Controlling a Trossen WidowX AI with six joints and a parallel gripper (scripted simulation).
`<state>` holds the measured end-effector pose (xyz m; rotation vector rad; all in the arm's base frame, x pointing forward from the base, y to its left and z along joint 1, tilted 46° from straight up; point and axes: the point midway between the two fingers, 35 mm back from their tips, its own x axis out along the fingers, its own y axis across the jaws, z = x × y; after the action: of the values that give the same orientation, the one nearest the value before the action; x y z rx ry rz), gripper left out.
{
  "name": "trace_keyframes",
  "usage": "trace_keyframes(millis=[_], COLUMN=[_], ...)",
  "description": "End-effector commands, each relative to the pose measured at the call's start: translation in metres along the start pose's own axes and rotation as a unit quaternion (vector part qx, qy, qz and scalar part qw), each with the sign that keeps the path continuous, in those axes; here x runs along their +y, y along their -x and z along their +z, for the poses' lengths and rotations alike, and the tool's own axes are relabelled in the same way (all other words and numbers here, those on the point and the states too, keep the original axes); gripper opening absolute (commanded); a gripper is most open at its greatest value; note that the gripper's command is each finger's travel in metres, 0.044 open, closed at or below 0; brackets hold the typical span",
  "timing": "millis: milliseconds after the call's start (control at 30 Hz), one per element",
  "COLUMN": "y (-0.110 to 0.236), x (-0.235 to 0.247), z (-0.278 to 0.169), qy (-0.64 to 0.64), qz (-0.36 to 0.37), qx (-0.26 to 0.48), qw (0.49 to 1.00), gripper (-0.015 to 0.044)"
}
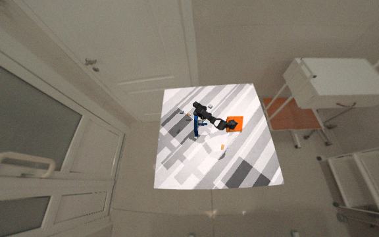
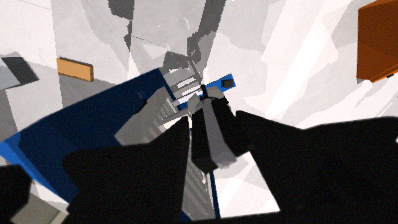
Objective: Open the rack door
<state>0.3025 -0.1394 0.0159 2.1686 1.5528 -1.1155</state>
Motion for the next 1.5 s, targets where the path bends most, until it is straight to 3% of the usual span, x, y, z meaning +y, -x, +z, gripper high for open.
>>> trace_keyframes(millis=[0,333,700,1067,1467], y=[-0.0008,-0.0008,-0.0008,-0.0008,-0.0008], x=[-0.0004,-0.0004,-0.0004,-0.0004,-0.0004], z=[-0.0007,-0.0007,-0.0007,-0.0007,-0.0007], qy=[-0.002,0.206,0.462,0.684,0.868], qz=[-0.001,-0.001,-0.001,0.0,0.0], qx=[0.001,0.001,0.002,0.002,0.002], qw=[1.0,0.978,0.887,0.73,0.497], gripper=[0.0282,0.0282,0.0282,0.0282,0.0282])
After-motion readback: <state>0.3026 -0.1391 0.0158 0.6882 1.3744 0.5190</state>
